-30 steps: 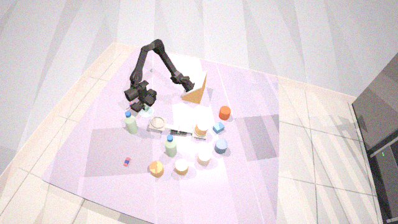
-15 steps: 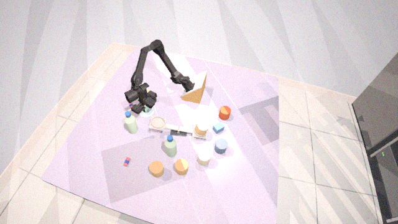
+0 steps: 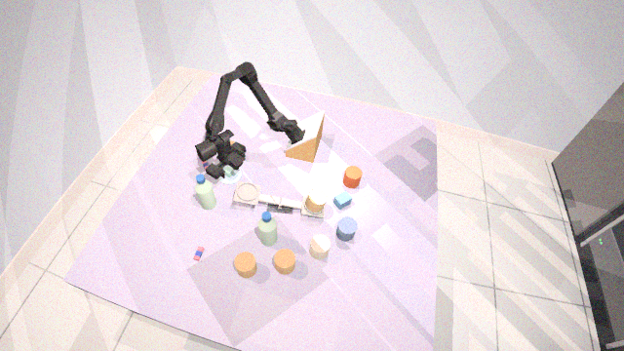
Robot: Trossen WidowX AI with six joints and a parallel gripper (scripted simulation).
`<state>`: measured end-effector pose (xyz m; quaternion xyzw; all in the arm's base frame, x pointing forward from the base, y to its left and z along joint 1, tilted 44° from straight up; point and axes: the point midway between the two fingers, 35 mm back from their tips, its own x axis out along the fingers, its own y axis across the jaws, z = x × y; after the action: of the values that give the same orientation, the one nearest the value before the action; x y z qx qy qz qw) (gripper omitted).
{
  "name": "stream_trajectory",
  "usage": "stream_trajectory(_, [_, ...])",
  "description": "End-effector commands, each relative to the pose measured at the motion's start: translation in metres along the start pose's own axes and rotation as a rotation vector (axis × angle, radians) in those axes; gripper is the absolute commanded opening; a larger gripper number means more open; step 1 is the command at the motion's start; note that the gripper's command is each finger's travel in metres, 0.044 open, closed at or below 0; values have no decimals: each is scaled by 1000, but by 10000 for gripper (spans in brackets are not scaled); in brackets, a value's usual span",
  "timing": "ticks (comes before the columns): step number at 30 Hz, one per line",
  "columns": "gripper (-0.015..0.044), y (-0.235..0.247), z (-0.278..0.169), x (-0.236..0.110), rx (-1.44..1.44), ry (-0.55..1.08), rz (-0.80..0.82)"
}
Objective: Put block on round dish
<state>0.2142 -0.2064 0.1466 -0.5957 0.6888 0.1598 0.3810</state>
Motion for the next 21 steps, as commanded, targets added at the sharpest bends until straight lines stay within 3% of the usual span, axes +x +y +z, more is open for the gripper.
stream_trajectory(1, [420,-1,0,-1,8,1,-3])
stream_trajectory(2, [440,-2,-1,-1,24,2,-9])
stream_trajectory(21, [440,0,2,-75,-1,-9,0])
